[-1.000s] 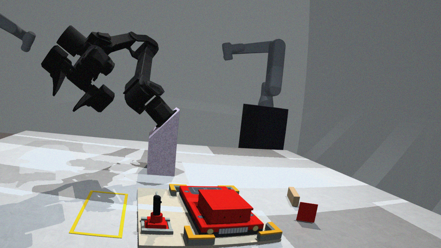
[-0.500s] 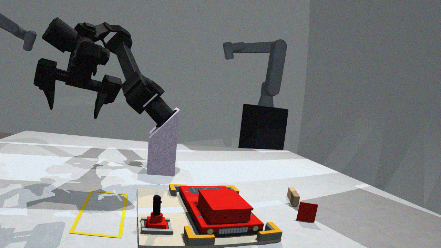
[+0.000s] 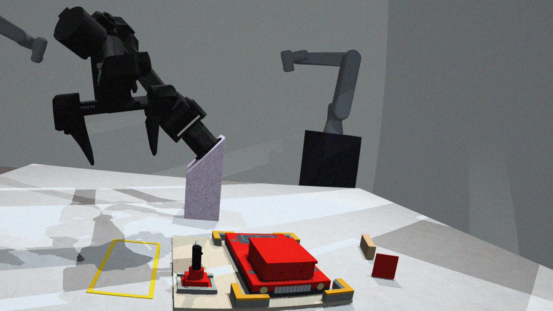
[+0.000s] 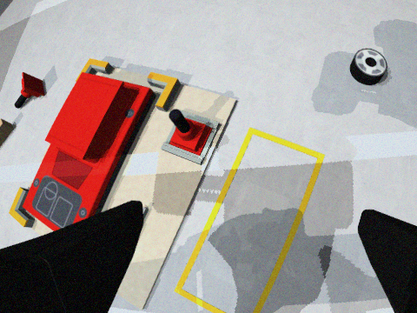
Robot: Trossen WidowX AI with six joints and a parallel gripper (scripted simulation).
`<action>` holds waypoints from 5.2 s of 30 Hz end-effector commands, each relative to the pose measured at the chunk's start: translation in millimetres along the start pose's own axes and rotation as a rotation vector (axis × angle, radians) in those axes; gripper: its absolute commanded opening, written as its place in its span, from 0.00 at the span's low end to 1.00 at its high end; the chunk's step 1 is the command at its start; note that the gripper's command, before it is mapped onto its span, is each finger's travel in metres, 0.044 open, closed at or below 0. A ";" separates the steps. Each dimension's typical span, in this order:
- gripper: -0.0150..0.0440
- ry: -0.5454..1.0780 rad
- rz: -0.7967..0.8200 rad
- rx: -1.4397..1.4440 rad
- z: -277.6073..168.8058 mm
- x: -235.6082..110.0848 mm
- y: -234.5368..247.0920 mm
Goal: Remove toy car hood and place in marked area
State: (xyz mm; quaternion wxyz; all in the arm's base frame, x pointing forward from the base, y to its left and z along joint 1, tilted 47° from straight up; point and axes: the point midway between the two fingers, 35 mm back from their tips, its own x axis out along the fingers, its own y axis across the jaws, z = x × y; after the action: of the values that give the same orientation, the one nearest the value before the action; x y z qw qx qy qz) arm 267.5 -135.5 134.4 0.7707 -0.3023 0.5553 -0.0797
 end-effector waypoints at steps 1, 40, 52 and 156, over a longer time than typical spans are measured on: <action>1.00 0.055 0.044 0.042 15.2 14.5 15.3; 1.00 0.538 -0.253 0.290 70.4 135.1 189.7; 1.00 0.538 -0.253 0.290 68.6 138.5 189.1; 1.00 0.539 -0.257 0.289 35.8 186.4 181.0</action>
State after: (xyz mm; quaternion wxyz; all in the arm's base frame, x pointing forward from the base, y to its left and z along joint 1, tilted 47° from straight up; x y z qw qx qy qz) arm 330.7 -60.2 -108.4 0.6155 -0.2216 0.6798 -0.3316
